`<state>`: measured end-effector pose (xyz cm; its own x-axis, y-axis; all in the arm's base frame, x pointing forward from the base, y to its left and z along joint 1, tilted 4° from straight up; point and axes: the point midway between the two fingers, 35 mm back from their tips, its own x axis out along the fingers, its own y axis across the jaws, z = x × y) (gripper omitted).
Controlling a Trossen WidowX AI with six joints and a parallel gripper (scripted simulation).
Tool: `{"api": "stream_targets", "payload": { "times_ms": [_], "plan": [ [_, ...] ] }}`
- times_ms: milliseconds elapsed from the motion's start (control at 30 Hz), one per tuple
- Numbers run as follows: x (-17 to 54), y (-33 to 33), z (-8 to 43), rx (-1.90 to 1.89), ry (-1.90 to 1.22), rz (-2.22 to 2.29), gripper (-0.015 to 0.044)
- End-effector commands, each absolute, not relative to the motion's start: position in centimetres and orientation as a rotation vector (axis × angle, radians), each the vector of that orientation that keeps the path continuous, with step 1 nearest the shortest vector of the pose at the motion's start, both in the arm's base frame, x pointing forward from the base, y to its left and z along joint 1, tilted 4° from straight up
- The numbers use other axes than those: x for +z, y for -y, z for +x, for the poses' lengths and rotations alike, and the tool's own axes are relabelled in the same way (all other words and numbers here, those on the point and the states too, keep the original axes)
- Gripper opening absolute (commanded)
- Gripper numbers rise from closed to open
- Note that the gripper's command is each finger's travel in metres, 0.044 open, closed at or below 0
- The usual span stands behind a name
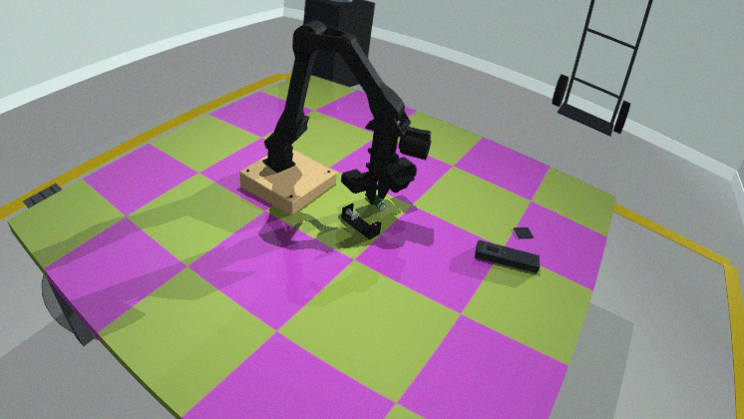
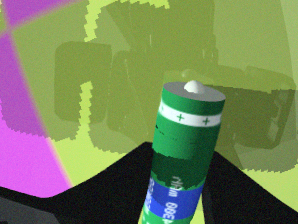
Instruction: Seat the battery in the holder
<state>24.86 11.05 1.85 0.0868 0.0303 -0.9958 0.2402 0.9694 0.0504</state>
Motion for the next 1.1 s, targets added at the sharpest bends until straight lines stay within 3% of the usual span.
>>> {"api": "stream_targets", "payload": {
  "times_ms": [0, 533, 1067],
  "plan": [
    [1.7, -11.1, 24.7, -0.161, -1.484, 0.227, 0.0077],
    [6.9, -10.6, 24.6, -0.156, -1.484, 0.221, 0.0073],
    [9.5, -1.3, 28.0, -0.049, -1.476, 0.083, 0.0073]
  ]
}}
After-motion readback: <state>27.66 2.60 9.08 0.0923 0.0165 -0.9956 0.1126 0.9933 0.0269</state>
